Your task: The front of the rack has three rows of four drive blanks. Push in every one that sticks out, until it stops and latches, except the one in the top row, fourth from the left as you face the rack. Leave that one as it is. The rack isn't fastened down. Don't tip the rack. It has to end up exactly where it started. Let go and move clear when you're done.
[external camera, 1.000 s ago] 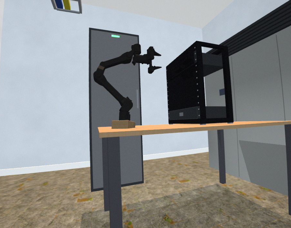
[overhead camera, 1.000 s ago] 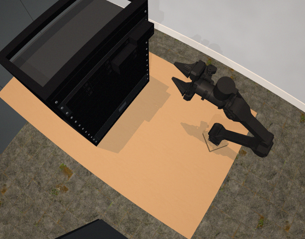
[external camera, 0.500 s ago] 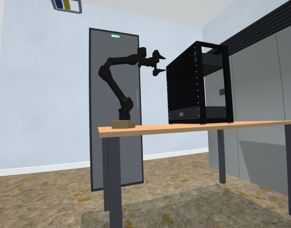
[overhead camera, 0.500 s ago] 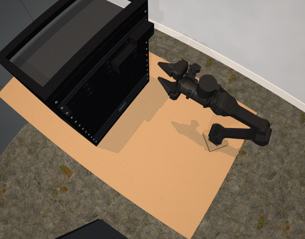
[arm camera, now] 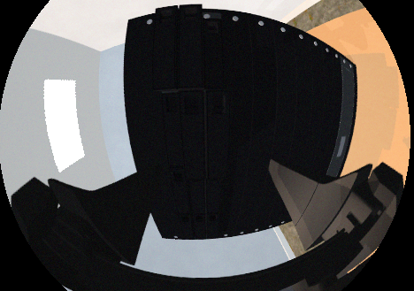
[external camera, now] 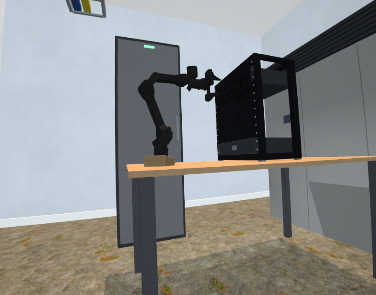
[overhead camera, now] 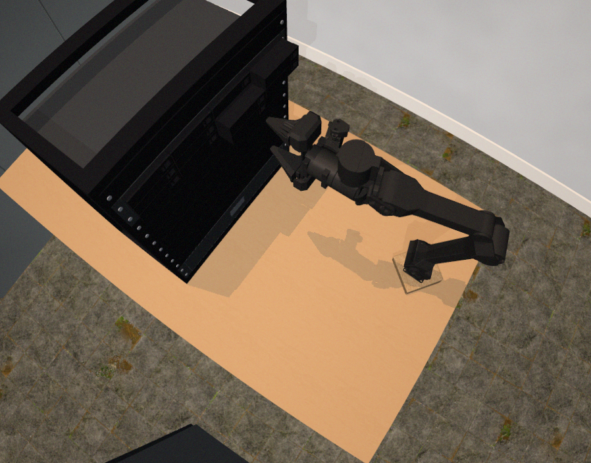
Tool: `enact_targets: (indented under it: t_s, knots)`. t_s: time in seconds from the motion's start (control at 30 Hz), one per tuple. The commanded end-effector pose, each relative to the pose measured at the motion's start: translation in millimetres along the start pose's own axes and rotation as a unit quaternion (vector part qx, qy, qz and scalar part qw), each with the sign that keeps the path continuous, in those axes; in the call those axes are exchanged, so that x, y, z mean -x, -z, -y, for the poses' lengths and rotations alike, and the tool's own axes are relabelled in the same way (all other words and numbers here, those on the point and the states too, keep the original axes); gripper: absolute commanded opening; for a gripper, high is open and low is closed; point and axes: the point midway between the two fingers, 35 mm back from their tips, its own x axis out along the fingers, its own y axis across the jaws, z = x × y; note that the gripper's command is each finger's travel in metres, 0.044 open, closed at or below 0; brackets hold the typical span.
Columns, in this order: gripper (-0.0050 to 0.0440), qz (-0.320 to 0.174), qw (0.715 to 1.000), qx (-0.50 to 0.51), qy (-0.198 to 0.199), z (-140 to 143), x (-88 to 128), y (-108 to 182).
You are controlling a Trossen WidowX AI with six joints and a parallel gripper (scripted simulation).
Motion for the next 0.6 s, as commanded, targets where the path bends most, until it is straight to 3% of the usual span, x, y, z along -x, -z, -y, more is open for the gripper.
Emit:
enact_targets:
  t_s: [0.0,0.57]
  knots:
    - [0.044,0.002,1.0,-0.003,-0.019,-17.0,-6.3,5.2]
    - [0.044,0.002,1.0,-0.003,-0.019,-17.0,-8.0,6.1]
